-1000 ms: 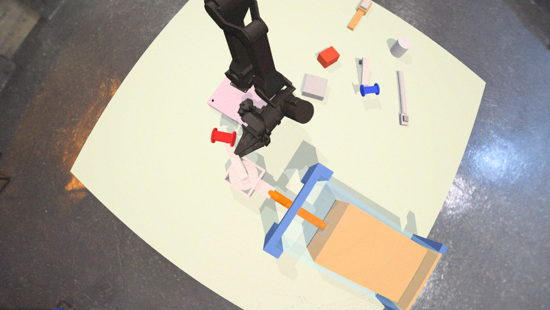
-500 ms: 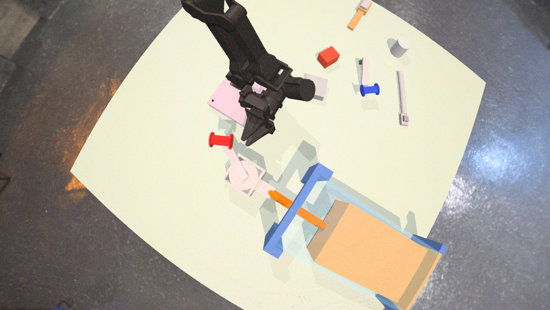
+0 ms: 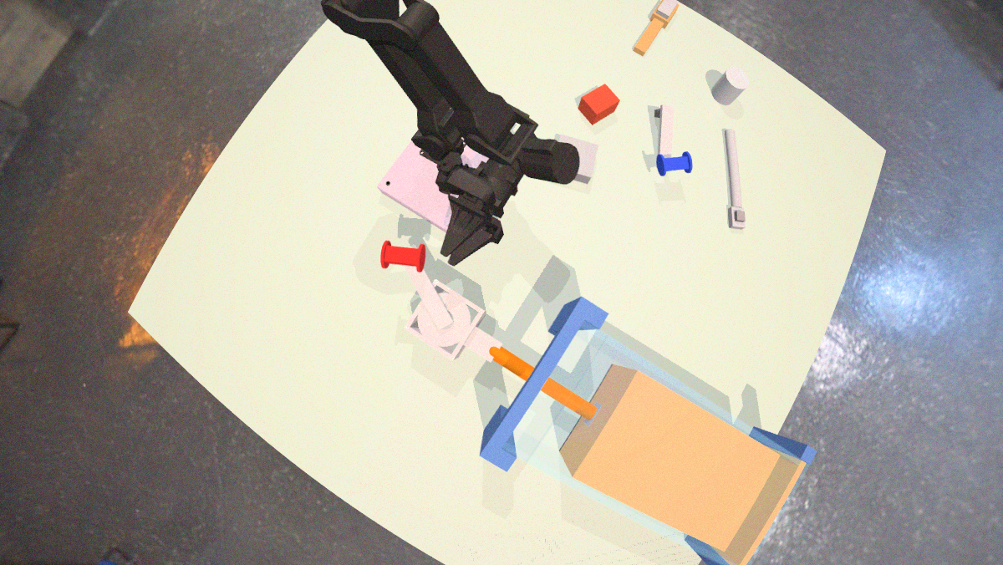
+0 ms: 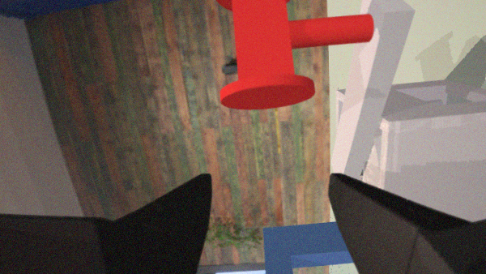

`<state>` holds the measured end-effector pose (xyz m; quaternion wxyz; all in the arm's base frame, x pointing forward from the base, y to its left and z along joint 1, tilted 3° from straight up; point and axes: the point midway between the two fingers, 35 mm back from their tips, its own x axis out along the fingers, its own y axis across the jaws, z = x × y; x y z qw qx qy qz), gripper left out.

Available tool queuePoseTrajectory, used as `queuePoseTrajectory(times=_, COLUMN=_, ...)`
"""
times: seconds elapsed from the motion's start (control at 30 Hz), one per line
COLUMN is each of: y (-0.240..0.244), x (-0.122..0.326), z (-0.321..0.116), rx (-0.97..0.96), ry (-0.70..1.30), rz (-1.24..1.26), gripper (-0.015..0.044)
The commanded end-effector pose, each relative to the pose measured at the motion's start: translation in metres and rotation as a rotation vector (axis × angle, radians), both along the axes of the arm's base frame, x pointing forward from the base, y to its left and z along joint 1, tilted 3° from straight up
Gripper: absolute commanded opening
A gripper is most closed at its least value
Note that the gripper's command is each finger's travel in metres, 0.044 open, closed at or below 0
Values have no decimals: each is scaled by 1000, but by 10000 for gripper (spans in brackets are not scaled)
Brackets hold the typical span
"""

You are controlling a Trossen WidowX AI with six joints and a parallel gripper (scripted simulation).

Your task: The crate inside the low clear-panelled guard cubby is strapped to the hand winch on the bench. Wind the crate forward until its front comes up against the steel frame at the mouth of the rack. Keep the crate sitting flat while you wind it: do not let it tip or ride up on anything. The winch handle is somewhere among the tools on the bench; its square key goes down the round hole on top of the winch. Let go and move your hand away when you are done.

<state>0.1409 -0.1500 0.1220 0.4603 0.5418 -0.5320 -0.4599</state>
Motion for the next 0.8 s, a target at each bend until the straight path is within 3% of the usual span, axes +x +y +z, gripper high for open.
queuePoseTrajectory(times=0.0, y=0, x=5, z=25, rx=4, ry=-16, rz=-1, gripper=240)
queuePoseTrajectory(times=0.27, y=-2, x=-7, z=87, rx=1, ry=-13, rz=3, gripper=240)
queuePoseTrajectory(times=0.77, y=-2, x=-6, z=86, rx=-1, ry=-17, rz=-1, gripper=240)
